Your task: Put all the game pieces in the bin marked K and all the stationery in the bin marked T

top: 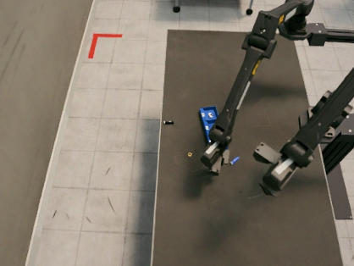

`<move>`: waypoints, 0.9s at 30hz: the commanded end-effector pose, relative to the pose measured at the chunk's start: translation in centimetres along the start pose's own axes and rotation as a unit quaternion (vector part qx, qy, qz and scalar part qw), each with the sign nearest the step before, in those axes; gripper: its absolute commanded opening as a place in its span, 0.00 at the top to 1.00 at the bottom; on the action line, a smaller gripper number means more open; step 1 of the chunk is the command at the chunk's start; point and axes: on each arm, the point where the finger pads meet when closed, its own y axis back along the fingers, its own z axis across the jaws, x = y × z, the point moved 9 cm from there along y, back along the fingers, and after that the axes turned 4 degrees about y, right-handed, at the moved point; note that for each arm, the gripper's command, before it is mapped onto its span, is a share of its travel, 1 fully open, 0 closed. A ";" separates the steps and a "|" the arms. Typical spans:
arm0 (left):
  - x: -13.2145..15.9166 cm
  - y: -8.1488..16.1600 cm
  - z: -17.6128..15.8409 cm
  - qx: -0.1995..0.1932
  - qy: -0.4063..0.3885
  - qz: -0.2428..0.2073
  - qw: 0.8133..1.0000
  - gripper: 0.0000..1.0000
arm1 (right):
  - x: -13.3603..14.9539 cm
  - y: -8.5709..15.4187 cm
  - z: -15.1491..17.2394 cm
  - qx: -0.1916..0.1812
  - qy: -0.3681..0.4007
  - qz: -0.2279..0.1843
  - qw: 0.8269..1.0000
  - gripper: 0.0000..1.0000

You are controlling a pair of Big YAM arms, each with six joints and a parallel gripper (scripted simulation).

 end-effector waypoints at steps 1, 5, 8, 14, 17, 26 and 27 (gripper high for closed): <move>0.3 0.5 -0.3 -0.001 0.000 0.000 1.000 0.00 | -1.3 1.3 -0.5 0.007 -0.001 -0.015 1.000 0.80; 0.3 0.5 -0.3 -0.001 0.000 0.000 1.000 0.00 | -1.3 1.3 -0.5 0.007 -0.001 -0.015 1.000 0.80; 0.3 0.5 -0.3 -0.001 0.000 0.000 1.000 0.00 | -1.5 0.3 0.3 0.004 0.002 -0.009 1.000 0.80; 0.3 0.5 -0.3 -0.001 0.000 0.000 1.000 0.00 | -1.6 0.3 0.3 0.004 0.002 -0.009 1.000 0.80; 0.3 0.5 -0.3 -0.001 0.000 0.000 1.000 0.00 | -0.8 0.7 0.2 0.005 0.001 -0.011 1.000 0.80; 0.3 0.5 -0.3 -0.001 0.000 0.000 1.000 0.00 | 3.5 2.0 -1.8 0.011 -0.003 -0.020 1.000 0.80; 0.3 0.5 -0.3 -0.001 0.000 0.000 1.000 0.00 | 4.1 2.0 -1.8 0.011 -0.003 -0.019 1.000 0.80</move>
